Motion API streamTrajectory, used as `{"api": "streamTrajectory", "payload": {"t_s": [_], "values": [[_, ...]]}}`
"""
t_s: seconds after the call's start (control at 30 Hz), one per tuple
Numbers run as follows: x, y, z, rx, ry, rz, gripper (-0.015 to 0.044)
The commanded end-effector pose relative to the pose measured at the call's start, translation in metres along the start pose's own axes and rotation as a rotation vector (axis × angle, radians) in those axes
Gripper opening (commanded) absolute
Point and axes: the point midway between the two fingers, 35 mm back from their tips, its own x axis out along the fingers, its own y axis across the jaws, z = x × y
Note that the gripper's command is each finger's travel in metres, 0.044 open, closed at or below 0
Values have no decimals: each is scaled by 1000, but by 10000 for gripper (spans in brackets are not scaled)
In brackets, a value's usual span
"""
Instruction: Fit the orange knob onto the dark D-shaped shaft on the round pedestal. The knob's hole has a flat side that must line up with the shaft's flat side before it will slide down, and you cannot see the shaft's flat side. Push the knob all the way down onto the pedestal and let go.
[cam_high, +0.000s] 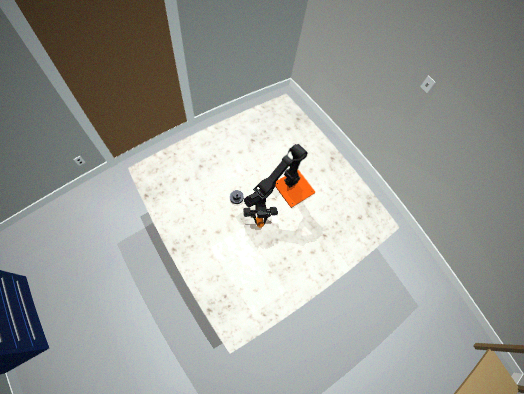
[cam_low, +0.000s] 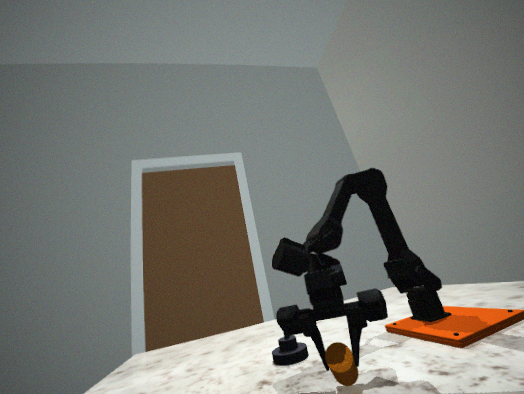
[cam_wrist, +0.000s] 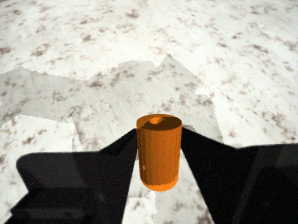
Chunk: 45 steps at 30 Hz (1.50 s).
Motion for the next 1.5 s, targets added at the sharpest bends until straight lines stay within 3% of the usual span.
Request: {"api": "streamTrajectory", "payload": {"t_s": [0.0, 1.27, 1.43, 1.47], "values": [[-3, 0, -3, -5, -53, -2, 179], [-17, 1, -42, -2, -681, 1, 179], [-18, 0, -41, -2, -641, 0, 179], [-18, 0, -41, -2, -654, 1, 205]]}}
